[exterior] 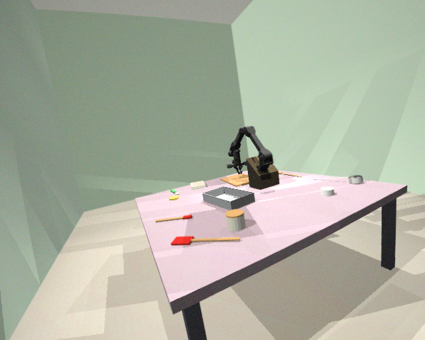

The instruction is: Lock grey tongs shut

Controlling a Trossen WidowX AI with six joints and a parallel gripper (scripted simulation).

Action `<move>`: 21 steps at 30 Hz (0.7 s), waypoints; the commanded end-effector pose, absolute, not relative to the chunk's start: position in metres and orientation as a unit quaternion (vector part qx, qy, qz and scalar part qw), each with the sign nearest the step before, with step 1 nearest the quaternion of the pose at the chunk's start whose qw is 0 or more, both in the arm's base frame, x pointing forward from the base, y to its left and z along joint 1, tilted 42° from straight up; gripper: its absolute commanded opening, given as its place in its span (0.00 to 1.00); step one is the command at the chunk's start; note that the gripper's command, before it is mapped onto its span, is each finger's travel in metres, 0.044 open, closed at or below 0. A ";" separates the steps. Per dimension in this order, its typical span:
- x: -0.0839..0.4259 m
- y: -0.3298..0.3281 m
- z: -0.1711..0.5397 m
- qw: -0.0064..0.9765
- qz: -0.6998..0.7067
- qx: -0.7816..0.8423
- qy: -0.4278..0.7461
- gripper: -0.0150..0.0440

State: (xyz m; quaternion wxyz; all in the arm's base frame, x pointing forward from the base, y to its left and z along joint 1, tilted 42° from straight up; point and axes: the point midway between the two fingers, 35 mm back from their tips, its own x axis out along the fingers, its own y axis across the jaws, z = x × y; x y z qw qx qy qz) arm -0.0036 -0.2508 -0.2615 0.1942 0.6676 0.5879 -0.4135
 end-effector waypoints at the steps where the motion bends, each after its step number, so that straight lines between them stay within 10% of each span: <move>1: -0.004 -0.243 -0.266 0.192 -0.409 0.668 0.591 0.00; 5: -0.004 -0.242 -0.267 0.192 -0.409 0.668 0.591 0.00; 21: -0.004 -0.246 -0.265 0.193 -0.412 0.668 0.589 0.71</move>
